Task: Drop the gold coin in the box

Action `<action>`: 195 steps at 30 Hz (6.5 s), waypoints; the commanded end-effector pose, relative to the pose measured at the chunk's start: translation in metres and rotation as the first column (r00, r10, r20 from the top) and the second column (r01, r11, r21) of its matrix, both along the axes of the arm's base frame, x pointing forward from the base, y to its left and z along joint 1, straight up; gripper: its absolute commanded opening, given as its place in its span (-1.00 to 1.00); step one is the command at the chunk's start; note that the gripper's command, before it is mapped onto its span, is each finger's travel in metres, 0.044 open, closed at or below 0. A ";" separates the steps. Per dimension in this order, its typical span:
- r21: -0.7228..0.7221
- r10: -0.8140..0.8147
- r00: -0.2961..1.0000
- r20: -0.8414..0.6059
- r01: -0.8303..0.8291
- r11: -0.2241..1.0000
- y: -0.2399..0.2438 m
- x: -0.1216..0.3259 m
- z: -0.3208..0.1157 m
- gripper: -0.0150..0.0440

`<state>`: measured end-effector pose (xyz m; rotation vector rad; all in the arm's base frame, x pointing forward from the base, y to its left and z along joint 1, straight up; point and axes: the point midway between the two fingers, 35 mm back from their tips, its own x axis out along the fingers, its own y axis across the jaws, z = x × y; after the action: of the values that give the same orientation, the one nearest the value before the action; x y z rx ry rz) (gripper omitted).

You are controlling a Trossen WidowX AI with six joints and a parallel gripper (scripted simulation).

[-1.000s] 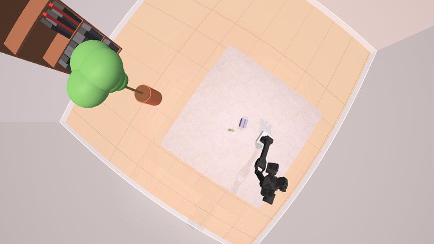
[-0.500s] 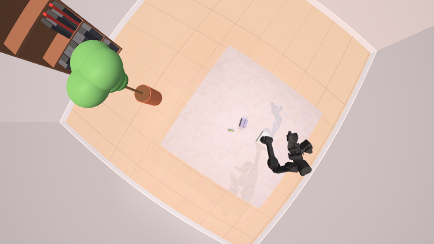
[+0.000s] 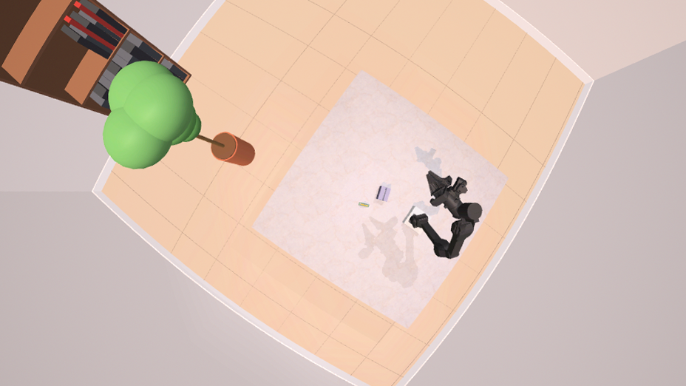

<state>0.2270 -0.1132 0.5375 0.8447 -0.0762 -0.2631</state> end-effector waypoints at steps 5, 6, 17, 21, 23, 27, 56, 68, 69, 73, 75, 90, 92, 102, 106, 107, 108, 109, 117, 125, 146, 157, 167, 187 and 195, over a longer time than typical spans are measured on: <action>-0.017 0.144 0.944 -0.298 -0.156 0.988 0.007 0.075 -0.087 0.05; -0.018 0.167 0.925 -0.341 -0.184 0.983 0.011 0.084 -0.100 0.05; 0.026 0.377 0.605 -0.701 -0.506 0.862 0.092 0.145 -0.233 0.05; 0.042 0.387 0.407 -0.827 -0.642 0.765 0.128 0.146 -0.290 0.05; 0.060 0.372 0.289 -0.882 -0.714 0.697 0.148 0.142 -0.319 0.05; 0.121 0.293 0.048 -0.955 -0.838 0.531 0.184 0.122 -0.375 0.05; 0.232 0.129 -0.201 -0.971 -0.922 0.310 0.217 0.097 -0.482 0.05; 0.232 0.129 -0.201 -0.971 -0.922 0.309 0.218 0.099 -0.502 0.05; 0.232 0.129 -0.201 -0.971 -0.922 0.309 0.218 0.099 -0.503 0.05; 0.232 0.129 -0.201 -0.971 -0.922 0.309 0.218 0.099 -0.510 0.05; 0.232 0.129 -0.201 -0.971 -0.922 0.309 0.218 0.099 -0.513 0.05; 0.233 0.129 -0.201 -0.971 -0.922 0.310 0.218 0.099 -0.533 -0.04; 0.233 0.129 -0.201 -0.971 -0.922 0.310 0.218 0.099 -0.533 -0.21; 0.233 0.129 -0.201 -0.971 -0.922 0.310 0.218 0.099 -0.533 -0.49; 0.233 0.130 -0.201 -0.971 -0.922 0.310 0.218 0.099 -0.531 -0.49; 0.233 0.130 -0.201 -0.971 -0.922 0.310 0.218 0.099 -0.529 -0.49; 0.233 0.130 -0.201 -0.971 -0.922 0.310 0.218 0.100 -0.527 -0.49; 0.233 0.130 -0.201 -0.971 -0.922 0.310 0.218 0.100 -0.524 -0.49; 0.232 0.130 -0.201 -0.971 -0.922 0.310 0.219 0.101 -0.505 -0.49; 0.232 0.130 -0.201 -0.971 -0.922 0.310 0.219 0.101 -0.485 -0.49; 0.232 0.130 -0.201 -0.971 -0.922 0.310 0.218 0.096 -0.437 -0.49; 0.228 0.047 -0.228 -0.973 -0.974 -0.003 0.216 0.095 -0.437 -0.49; 0.227 -0.043 -0.225 -0.973 -0.916 -0.331 0.215 0.095 -0.437 -0.49; 0.237 -0.196 -0.133 -0.971 -0.495 -0.836 0.213 0.093 -0.437 -0.49; 0.240 -0.215 -0.107 -0.971 -0.390 -0.889 0.213 0.093 -0.437 -0.49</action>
<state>0.3206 0.1003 0.0984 -1.4225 1.0350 1.3951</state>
